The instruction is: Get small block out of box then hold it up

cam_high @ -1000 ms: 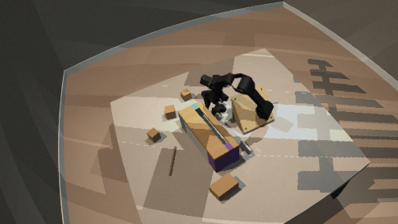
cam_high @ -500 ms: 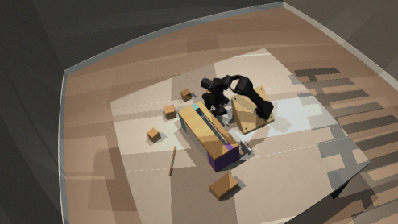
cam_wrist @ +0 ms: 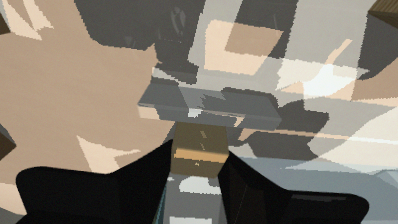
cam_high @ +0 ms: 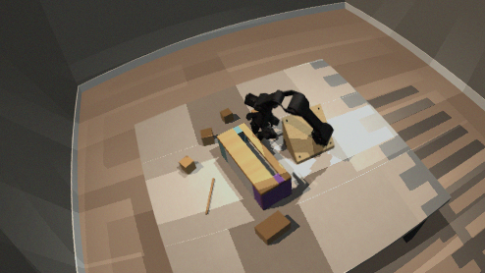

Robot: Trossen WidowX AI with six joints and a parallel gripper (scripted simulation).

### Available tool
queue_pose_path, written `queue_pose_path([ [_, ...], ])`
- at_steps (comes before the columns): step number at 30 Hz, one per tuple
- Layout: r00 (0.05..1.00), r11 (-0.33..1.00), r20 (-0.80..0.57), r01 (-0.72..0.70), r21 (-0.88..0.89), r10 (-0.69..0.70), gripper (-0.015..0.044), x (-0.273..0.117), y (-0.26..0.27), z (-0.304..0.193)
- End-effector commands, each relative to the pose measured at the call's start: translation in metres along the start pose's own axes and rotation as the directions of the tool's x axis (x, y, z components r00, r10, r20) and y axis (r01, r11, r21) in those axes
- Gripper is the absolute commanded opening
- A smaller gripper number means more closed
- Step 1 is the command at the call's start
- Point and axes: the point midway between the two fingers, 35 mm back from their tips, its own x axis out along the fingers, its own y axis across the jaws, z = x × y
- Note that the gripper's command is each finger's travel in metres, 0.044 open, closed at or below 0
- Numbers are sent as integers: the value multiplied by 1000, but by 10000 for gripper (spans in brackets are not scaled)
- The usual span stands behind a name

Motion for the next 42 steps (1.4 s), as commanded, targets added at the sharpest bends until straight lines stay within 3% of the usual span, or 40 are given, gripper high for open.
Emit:
queue_pose_path([
  [1, 1000, 1000, -4, -15, -10, 15, 0, -20, 3, -10],
  [11, 999, 999, -2, -32, 13, 32, 0, -52, 1, -22],
  [27, 980, 939, -2, -191, 286, 200, 0, -110, -17, -41],
  [37, 955, 808, 4, -254, 532, 298, 0, -141, -35, -43],
  [42, 950, 783, 5, -260, 565, 312, 0, -145, -38, -43],
])
